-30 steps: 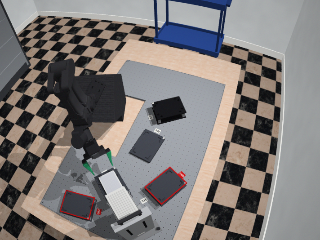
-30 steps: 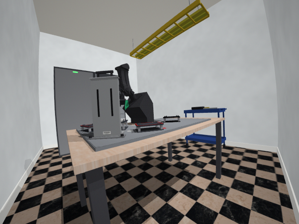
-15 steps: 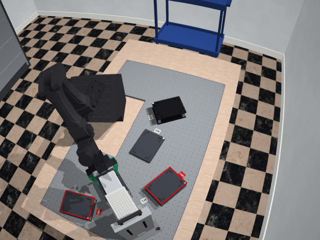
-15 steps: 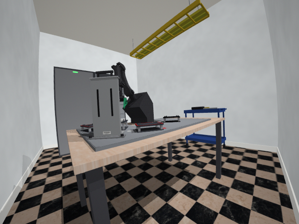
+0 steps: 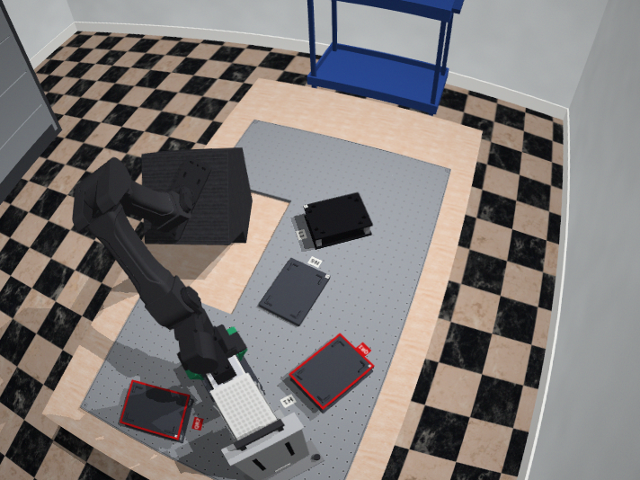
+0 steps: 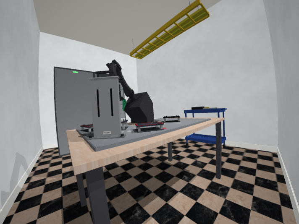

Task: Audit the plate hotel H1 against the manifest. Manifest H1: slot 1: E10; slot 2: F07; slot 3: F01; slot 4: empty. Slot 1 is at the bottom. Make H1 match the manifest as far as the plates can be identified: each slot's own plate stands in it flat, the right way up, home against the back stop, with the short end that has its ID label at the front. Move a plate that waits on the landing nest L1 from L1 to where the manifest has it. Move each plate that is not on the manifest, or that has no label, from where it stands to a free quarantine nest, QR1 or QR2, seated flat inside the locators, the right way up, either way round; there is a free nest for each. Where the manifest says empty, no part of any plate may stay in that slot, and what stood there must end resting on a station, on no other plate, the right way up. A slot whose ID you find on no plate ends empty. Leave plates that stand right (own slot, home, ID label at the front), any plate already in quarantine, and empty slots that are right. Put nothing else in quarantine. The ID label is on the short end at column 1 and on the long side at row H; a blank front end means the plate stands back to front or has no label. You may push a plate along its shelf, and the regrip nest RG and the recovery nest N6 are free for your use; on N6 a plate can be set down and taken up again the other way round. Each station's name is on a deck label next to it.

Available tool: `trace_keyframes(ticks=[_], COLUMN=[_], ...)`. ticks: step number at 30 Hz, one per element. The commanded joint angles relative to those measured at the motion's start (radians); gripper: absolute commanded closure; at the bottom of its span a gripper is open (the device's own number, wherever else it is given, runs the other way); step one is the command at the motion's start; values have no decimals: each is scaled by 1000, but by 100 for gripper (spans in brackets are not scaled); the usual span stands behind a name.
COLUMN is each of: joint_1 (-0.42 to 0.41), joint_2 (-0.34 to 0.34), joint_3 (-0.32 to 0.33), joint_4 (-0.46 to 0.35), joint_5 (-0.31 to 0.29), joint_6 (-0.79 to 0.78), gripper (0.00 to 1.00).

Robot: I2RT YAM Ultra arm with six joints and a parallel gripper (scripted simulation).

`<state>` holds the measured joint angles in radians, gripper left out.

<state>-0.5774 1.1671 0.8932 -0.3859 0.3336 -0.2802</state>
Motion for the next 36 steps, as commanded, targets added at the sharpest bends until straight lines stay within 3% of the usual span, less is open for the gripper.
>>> trace_keyframes(ticks=[1,7,19,36], joint_1=[18,18,-21,-36], joint_2=[43,51,96,153], joint_3=[72,91,37,30], joint_4=[-166,-187,-113,-33], joint_5=[43,42,17,-2], joint_6=[59,72,47,25], gripper=[0,0,0,0])
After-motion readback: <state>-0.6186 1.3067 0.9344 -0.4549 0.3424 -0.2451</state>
